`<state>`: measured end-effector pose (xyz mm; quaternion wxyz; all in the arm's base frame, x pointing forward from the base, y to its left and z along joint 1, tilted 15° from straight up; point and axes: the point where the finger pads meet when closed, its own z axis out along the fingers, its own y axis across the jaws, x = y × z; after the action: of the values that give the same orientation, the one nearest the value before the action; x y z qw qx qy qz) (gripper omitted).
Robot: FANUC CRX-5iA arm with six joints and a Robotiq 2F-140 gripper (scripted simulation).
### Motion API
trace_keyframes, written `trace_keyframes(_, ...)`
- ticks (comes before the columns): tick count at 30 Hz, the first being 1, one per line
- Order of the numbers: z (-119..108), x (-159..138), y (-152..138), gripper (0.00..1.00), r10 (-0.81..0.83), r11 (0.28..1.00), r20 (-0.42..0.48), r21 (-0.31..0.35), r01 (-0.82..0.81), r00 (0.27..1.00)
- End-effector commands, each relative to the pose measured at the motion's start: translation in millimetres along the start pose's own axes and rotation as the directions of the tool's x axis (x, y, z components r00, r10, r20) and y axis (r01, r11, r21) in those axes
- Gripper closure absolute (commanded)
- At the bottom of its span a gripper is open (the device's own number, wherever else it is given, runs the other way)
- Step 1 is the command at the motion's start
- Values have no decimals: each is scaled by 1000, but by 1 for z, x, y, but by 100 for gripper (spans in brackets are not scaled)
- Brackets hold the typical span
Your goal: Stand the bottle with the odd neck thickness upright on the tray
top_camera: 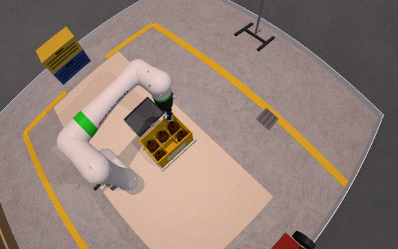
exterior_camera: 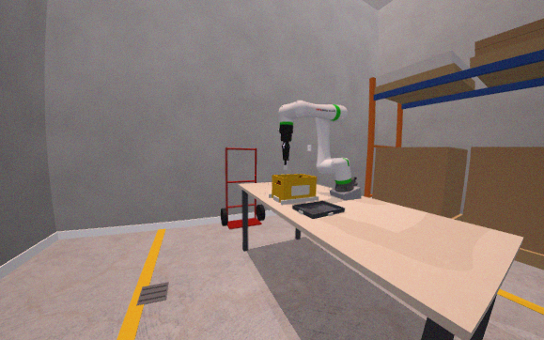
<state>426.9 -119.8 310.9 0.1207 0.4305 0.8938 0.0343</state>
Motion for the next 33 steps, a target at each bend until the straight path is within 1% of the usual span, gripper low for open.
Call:
trace_keyframes(1,-1,7,7,90,3,1000,8,3,-3,1000)
trace_keyframes(2,-1,7,7,90,3,1000,8,3,-3,1000)
trace_keyframes(3,-1,7,7,56,3,1000,8,3,-3,1000)
trace_keyframes(33,-1,7,7,56,3,1000,8,3,-3,1000)
